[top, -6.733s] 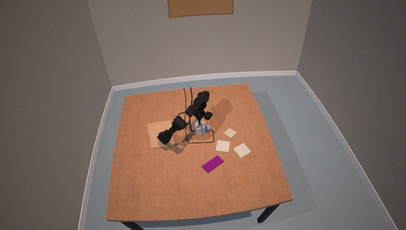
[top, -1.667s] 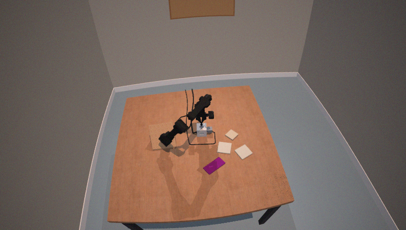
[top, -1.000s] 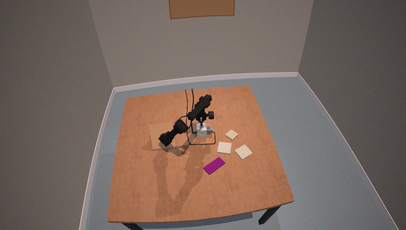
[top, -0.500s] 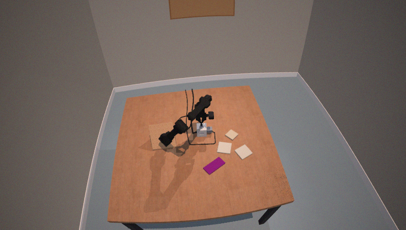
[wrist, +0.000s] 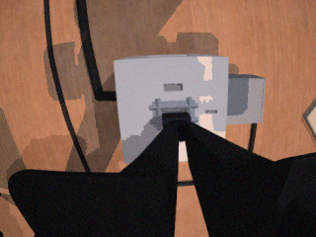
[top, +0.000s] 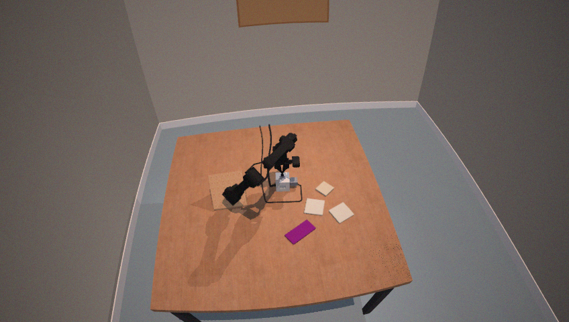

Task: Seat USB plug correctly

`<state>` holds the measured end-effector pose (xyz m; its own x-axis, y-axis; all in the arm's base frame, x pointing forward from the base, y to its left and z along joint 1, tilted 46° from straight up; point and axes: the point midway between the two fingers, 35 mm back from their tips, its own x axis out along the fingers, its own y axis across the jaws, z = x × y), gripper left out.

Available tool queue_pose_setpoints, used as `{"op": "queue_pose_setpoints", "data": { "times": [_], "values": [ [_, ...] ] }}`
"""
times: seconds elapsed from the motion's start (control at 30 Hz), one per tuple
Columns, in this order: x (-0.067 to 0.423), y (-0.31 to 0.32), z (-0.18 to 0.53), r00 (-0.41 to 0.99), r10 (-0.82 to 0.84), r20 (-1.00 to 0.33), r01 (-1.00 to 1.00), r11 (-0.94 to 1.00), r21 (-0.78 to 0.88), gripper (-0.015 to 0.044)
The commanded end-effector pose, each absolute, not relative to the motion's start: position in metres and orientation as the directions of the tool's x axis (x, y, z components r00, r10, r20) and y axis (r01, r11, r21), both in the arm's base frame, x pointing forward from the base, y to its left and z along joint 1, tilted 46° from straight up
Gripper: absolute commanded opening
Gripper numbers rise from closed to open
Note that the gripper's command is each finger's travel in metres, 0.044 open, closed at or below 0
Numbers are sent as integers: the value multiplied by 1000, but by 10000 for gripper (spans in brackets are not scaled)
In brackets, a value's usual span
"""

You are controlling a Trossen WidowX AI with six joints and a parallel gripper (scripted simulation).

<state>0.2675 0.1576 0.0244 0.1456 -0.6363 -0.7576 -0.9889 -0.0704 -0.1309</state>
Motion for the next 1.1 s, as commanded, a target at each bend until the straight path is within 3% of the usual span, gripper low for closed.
{"op": "queue_pose_setpoints", "data": {
  "times": [0.0,1.07],
  "values": [
    [268,157,24,147,-635,-759,-989,-73,-130,0],
    [268,155,21,147,-635,-759,-989,-73,-130,0]
  ]
}}
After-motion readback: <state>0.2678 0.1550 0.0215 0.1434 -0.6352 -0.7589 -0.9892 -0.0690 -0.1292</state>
